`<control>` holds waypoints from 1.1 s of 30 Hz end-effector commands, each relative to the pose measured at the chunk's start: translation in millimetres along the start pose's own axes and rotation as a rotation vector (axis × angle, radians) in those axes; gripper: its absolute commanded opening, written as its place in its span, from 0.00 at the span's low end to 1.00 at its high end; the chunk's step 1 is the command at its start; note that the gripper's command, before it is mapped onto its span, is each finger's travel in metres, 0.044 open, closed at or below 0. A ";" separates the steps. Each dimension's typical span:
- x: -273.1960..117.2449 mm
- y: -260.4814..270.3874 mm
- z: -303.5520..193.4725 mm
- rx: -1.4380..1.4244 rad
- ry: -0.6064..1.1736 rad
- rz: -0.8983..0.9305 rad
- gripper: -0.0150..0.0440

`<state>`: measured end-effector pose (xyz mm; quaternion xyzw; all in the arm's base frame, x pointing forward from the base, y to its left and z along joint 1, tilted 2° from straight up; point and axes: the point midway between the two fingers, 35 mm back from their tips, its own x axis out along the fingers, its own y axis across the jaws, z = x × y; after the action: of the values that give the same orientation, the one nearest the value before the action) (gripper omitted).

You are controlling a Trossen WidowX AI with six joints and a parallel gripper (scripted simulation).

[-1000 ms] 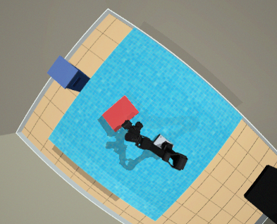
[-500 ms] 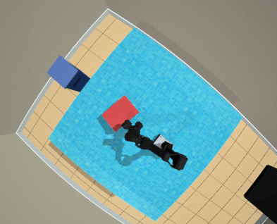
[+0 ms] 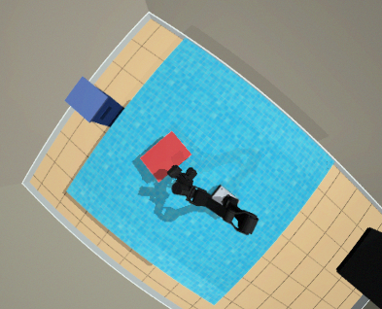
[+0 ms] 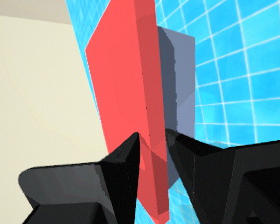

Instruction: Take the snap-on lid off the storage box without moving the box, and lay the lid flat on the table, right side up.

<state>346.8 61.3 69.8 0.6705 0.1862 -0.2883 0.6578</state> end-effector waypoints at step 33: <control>-7.1 11.9 0.1 -0.004 0.005 0.001 0.25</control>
<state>347.1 61.0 75.1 0.6679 0.1915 -0.2915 0.6575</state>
